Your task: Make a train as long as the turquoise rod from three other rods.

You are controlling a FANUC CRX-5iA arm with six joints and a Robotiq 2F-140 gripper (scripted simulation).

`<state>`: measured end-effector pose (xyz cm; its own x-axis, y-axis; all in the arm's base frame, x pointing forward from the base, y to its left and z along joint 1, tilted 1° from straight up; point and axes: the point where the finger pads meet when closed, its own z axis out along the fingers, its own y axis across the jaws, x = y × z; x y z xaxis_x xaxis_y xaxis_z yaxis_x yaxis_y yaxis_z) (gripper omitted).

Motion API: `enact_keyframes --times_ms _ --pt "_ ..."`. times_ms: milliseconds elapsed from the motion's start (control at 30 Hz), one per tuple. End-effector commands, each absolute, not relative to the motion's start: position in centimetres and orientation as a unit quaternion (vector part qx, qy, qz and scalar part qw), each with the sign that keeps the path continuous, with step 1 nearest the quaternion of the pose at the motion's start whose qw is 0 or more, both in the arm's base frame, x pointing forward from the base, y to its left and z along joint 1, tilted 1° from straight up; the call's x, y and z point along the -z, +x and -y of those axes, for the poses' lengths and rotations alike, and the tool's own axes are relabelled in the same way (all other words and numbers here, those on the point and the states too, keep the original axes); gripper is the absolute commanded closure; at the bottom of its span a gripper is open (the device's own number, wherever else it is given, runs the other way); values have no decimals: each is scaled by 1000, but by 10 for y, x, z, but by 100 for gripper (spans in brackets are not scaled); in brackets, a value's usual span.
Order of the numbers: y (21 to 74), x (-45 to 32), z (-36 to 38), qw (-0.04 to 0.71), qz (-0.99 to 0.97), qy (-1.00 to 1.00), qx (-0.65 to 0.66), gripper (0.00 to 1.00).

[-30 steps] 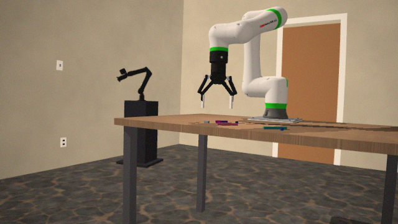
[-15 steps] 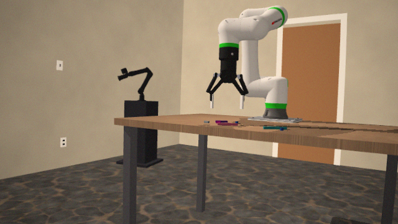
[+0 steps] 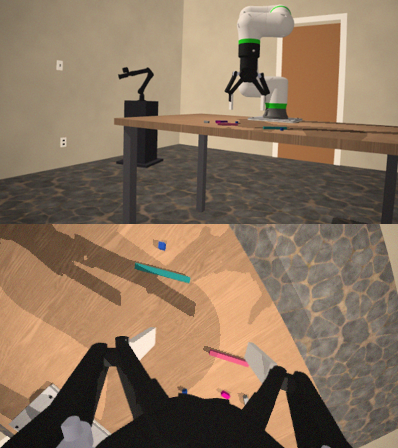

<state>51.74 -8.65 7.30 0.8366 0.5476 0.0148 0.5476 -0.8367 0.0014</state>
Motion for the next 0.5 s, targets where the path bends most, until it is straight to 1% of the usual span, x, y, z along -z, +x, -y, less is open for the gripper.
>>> enact_keyframes --times_ms 0,133,467 --pt "536 -73 49 0 285 -959 6 0" --pt "548 -72 17 0 285 -959 7 0" --pt "548 -72 14 0 285 -959 7 0"
